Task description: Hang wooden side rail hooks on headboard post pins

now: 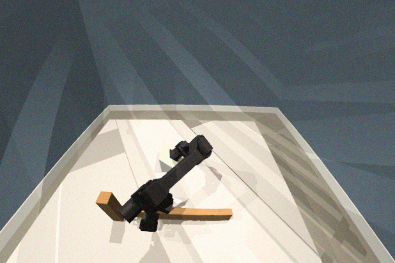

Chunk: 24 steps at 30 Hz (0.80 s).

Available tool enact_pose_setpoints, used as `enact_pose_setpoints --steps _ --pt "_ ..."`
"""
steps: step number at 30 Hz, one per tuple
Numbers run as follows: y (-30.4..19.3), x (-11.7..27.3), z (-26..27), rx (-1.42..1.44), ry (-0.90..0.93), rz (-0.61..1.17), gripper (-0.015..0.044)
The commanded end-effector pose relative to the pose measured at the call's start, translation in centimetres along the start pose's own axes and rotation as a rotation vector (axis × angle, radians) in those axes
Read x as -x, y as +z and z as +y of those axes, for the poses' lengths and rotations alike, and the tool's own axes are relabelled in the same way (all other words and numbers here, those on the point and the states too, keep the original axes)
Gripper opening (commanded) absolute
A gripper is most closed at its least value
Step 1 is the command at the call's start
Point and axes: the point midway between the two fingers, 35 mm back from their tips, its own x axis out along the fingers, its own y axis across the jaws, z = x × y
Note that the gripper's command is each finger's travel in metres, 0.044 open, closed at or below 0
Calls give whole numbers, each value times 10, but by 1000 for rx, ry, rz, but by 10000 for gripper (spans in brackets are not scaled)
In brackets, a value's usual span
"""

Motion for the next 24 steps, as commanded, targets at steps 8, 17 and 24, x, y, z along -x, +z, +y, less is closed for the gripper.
enact_pose_setpoints --steps 8,17,24 --pt "-4 6 -3 -1 -18 6 0" --pt "-5 7 -4 -1 -18 6 0" --pt "-5 7 -5 -1 -18 6 0"
